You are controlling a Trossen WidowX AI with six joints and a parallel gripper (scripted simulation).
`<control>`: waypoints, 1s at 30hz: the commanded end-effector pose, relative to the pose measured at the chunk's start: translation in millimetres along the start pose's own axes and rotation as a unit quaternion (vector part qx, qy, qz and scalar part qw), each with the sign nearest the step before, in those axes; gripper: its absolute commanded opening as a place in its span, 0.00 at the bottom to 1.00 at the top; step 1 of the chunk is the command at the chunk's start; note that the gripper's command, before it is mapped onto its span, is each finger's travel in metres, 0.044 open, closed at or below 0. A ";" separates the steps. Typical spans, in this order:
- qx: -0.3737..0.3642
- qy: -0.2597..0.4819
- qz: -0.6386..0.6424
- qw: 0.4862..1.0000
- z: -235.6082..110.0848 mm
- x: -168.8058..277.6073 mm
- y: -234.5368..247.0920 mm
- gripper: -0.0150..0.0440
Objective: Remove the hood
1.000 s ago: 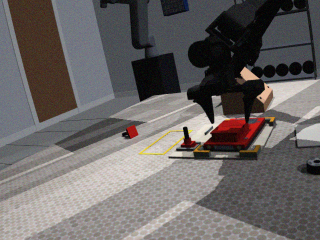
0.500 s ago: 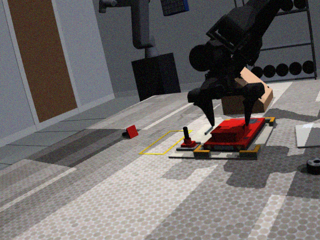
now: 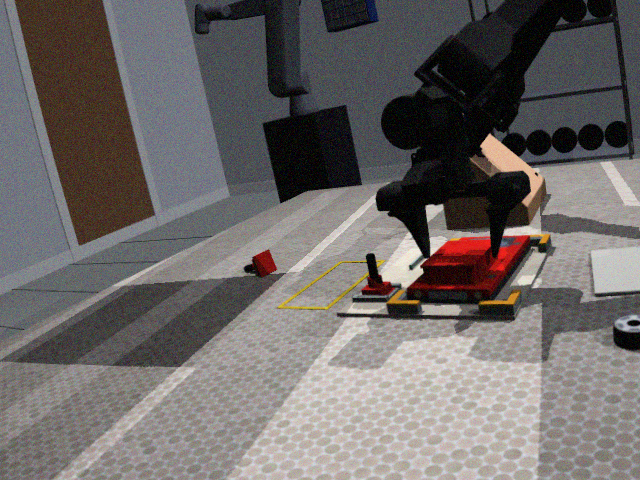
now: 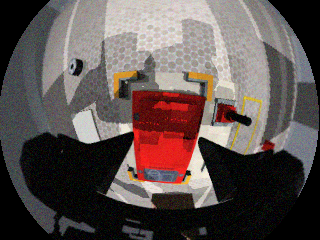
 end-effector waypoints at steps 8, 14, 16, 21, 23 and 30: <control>-0.003 0.003 0.004 1.000 6.4 0.9 -1.0 1.00; -0.003 0.003 0.004 1.000 9.3 1.0 -1.0 1.00; -0.003 0.003 0.004 1.000 10.3 1.0 -0.9 1.00; 0.000 0.000 0.000 1.000 7.8 0.2 0.1 0.84; 0.000 0.000 0.000 1.000 7.8 0.2 0.1 0.82; 0.000 0.000 0.000 1.000 7.7 0.2 0.1 0.71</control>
Point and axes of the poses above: the point midway between the two fingers, 35 mm back from their tips, its own z axis out along the fingers, its own y axis across the jaws, x = y × z, the point moved 4 cm from there along -z, back along the fingers, and after that the axes turned 9 degrees about z, right-handed, at the moved point
